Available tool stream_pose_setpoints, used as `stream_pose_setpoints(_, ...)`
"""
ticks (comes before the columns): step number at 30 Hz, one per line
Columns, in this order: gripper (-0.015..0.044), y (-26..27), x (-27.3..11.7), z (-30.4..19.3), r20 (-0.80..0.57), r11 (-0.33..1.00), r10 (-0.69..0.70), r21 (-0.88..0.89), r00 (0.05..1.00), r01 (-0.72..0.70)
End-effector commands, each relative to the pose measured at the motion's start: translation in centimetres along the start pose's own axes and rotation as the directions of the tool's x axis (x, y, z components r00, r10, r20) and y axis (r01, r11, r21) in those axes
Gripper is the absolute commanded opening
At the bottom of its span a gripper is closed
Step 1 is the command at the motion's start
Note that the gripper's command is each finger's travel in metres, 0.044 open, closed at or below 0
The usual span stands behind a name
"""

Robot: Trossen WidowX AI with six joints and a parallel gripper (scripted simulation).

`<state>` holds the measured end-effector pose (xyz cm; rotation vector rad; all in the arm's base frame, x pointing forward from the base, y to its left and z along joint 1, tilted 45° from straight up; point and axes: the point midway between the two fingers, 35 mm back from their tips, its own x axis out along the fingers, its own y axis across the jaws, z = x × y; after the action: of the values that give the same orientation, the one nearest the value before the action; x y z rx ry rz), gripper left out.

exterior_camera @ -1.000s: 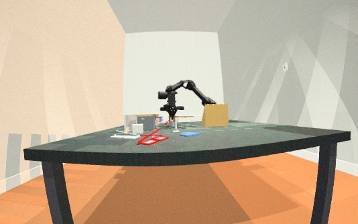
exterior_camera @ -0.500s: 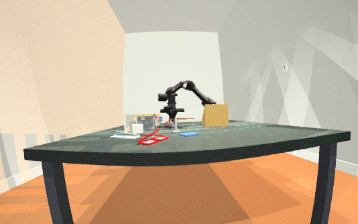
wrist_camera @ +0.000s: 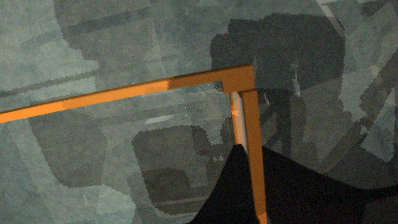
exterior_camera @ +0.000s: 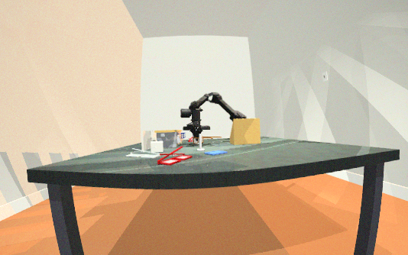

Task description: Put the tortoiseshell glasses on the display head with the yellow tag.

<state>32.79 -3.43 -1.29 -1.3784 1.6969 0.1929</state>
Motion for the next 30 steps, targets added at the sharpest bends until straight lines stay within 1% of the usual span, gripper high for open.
stream_pose_setpoints(1, 0.0, 0.32, 0.64, -0.16, -0.01, 1.0, 0.004, -0.012, 1.0, -0.004)
stream_pose_setpoints(11, 0.0, 0.38, 1.18, -0.26, -0.011, 1.0, 0.004, -0.012, 1.0, -0.004)
stream_pose_setpoints(15, 0.0105, 0.13, 0.92, -0.19, -0.004, 1.0, 0.001, -0.001, 1.0, -0.001)
stream_pose_setpoints(30, 0.0108, 0.71, 0.55, -0.19, -0.006, 1.0, 0.003, -0.005, 1.0, -0.003)
